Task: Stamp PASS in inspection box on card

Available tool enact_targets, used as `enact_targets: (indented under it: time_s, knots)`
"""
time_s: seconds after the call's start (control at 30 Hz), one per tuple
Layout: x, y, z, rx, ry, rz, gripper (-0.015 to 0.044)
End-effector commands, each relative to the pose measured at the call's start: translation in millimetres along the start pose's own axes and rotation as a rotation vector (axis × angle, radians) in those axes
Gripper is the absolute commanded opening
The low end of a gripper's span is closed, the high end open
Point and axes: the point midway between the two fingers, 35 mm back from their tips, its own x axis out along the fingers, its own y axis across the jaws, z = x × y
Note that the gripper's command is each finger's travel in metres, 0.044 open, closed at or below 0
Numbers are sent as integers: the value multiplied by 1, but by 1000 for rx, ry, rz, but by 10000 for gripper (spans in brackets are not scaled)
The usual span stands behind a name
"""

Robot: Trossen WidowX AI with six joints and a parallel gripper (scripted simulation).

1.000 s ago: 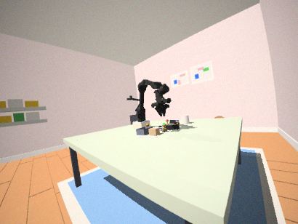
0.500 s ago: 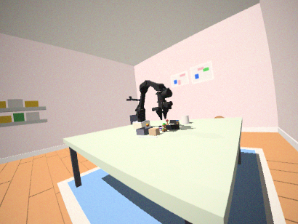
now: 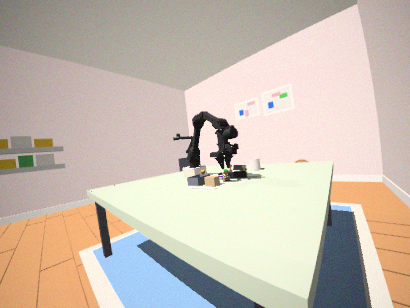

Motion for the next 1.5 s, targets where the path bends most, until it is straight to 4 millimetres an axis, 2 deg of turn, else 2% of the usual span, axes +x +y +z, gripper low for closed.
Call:
enact_targets:
  time_s: [0.0, 0.77, 1.03, 1.47]
  knots:
    - [10, 2, -3, 3, 10, 7, 227]
    - [47, 3, -5, 3, 11, 7, 227]
    - [48, 3, -5, 3, 11, 7, 227]
    - [46, 2, -4, 0, 7, 2, 140]
